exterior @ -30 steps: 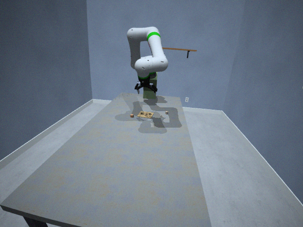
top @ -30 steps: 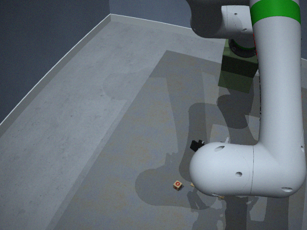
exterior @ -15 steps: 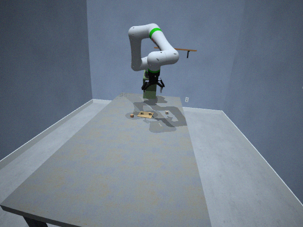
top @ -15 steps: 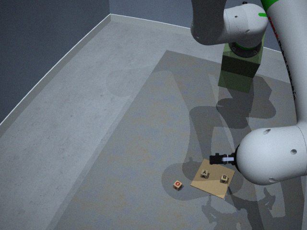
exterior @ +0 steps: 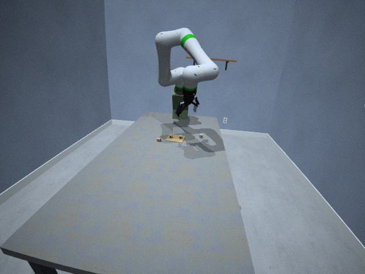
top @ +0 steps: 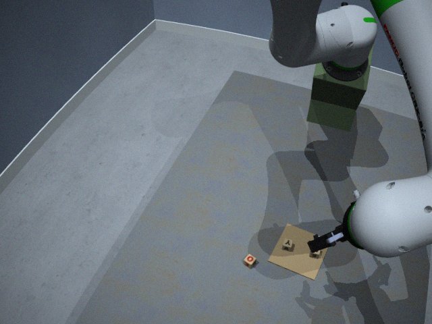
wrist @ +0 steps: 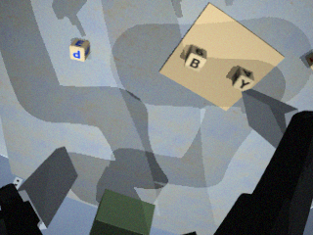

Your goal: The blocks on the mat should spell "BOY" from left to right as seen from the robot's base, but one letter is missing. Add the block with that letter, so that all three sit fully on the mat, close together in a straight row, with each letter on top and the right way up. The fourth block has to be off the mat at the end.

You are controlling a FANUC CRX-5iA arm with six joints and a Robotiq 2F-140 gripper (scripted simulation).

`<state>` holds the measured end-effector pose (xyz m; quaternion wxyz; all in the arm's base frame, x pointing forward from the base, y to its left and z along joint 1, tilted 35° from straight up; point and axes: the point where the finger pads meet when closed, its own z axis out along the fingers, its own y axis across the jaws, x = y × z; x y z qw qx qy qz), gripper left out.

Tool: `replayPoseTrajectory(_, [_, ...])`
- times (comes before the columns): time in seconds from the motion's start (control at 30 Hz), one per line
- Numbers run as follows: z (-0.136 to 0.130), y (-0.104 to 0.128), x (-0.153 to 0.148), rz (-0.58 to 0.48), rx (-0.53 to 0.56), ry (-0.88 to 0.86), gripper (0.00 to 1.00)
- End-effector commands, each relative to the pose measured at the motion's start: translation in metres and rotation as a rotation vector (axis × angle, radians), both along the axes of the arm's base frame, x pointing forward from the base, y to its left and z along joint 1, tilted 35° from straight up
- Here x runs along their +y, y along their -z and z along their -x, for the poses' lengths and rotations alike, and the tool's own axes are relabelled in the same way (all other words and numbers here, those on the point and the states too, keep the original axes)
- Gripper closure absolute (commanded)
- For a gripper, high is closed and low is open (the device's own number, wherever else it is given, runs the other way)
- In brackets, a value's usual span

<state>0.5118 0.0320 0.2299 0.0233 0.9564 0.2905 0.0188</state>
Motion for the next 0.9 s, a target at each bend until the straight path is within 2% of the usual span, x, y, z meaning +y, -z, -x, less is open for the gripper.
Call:
replayPoseTrajectory(0.0, [-0.002, 0.009, 0.007, 0.010, -0.011, -0.139, 0.00])
replayPoseTrajectory(0.13, [-0.003, 0.013, 0.010, 0.016, -0.014, -0.195, 0.00])
replayPoseTrajectory(0.17, [-0.004, 0.018, 0.015, 0.024, -0.019, -0.275, 0.00])
replayPoseTrajectory(0.63, [-0.006, 0.044, 0.036, 0.070, -0.036, -0.656, 0.00])
replayPoseTrajectory(0.7, [-0.006, 0.044, 0.036, 0.070, -0.036, -0.656, 0.00])
replayPoseTrajectory(0.73, [-0.007, 0.049, 0.041, 0.080, -0.039, -0.737, 0.00])
replayPoseTrajectory(0.87, [-0.007, 0.056, 0.046, 0.094, -0.042, -0.838, 0.00])
